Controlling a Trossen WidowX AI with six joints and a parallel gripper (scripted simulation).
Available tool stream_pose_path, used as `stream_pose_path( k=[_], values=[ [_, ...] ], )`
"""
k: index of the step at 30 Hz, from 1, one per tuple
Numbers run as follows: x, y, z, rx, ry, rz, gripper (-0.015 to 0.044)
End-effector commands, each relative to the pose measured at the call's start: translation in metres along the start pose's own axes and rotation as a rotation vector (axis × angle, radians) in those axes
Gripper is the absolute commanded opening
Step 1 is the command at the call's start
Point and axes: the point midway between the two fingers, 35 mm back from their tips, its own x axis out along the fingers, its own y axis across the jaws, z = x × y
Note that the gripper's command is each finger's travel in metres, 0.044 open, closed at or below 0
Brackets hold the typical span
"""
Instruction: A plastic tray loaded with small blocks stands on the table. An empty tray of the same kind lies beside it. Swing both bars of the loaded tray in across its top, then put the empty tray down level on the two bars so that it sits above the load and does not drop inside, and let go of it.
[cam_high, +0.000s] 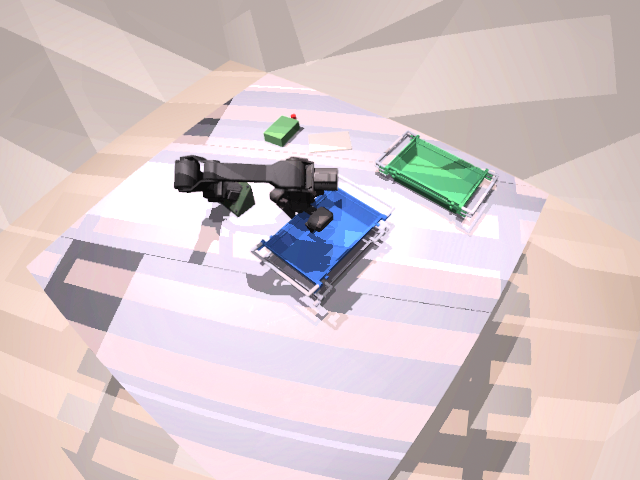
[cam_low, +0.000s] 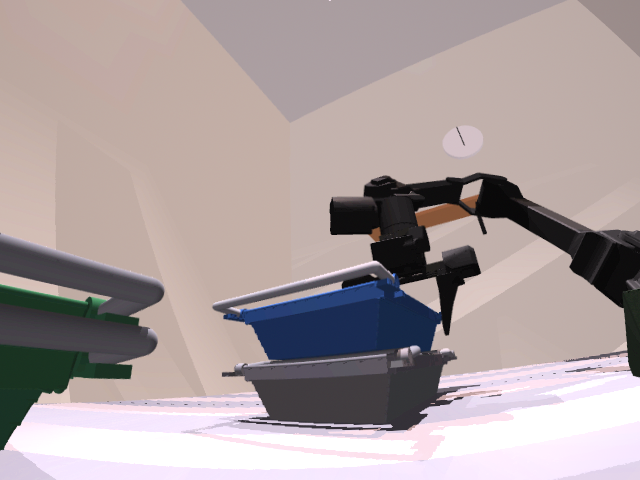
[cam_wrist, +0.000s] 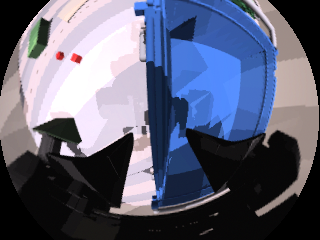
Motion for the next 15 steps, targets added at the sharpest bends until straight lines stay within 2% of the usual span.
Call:
stream_pose_path(
  k=[1,4,11,15],
  values=[
    [0.001,0.001,0.000,-0.005,0.002,0.003,0.0396],
    [0.001,0.001,0.000,-0.005,0.002,0.003,0.0440],
    [-0.001,0.000,0.000,-0.001,0.000,-0.001,0.0440],
    [-0.014,-0.002,0.001,-0.014,-0.004,-0.010,0.0440]
  ],
)
